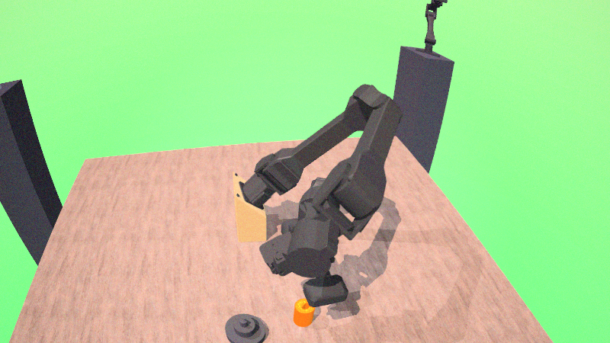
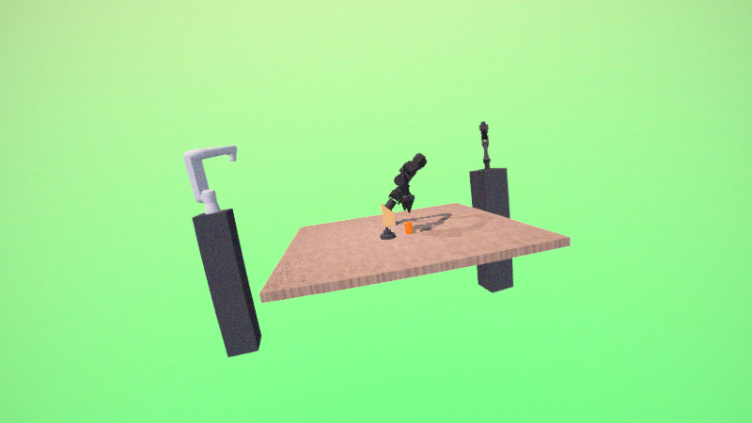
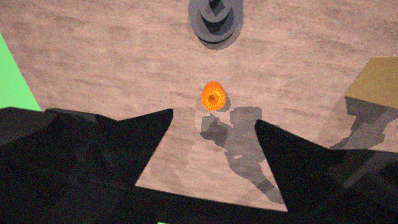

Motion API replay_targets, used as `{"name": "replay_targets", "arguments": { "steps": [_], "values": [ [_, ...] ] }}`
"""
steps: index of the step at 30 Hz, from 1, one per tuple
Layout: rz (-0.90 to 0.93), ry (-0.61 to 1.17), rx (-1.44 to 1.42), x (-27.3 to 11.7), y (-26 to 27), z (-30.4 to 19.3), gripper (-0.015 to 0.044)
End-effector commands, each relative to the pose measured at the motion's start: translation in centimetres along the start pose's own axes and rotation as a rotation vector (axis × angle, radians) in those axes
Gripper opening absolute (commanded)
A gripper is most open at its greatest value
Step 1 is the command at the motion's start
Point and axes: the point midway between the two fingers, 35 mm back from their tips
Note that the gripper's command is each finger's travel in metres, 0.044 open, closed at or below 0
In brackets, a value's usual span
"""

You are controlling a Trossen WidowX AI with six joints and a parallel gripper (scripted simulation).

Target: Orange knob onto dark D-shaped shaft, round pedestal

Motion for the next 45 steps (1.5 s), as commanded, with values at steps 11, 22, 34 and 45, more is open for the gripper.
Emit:
{"name": "replay_targets", "arguments": {
  "steps": [11,22,34,45],
  "values": [
    [-0.005,-0.003,-1.399,0.0,0.0,0.0,0.044],
    [-0.005,-0.003,-1.548,0.0,0.0,0.0,0.044],
    [-0.003,-0.002,-1.548,4.0,0.0,0.0,0.044],
    [-0.003,-0.002,-1.548,5.9,0.1,0.0,0.044]
  ]
}}
Point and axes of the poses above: the point midway between the two fingers, 35 mm back from their tips, its own x axis out along the fingers, its own y axis across the jaws, z = x × y, and after that the axes turned 8 degrees about x, right-handed
